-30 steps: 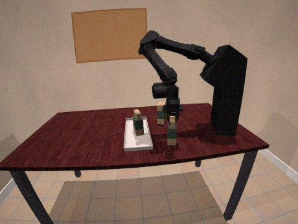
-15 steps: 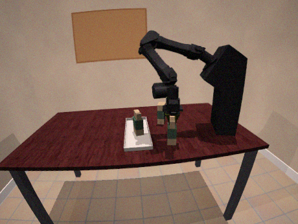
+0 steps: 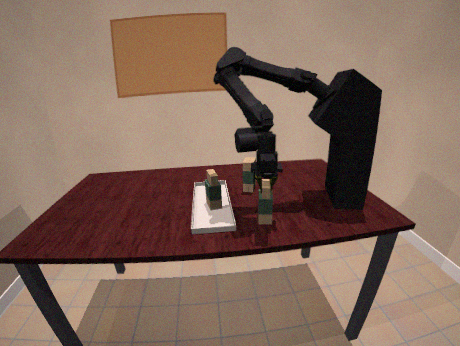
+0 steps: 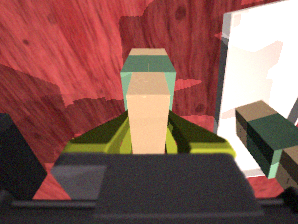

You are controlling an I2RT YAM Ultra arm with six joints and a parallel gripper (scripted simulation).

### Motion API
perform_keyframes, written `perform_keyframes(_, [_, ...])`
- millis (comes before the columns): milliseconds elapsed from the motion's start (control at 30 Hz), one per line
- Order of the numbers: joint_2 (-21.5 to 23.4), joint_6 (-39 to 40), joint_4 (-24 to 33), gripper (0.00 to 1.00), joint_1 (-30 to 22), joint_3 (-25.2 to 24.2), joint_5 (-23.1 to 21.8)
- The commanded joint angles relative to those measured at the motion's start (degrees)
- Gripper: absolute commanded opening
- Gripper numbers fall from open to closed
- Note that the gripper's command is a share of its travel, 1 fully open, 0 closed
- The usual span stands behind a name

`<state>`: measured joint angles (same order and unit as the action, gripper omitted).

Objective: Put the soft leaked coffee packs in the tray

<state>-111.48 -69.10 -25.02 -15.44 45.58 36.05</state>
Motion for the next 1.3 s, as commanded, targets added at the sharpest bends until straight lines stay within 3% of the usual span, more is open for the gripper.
perform_keyframes(0, [-0.08,-0.41,-0.22,0.23,-0.59,1.32,-0.67])
perform_keyframes(500, [0.18,-0.37,-0.09,0.23,-0.67,1.30,-0.65])
perform_keyframes(633, [1.92,0.46,1.09,0.23,-1.22,-1.46,-0.13])
perform_keyframes(1267, [11.73,4.93,9.07,0.23,-6.62,-5.96,4.31])
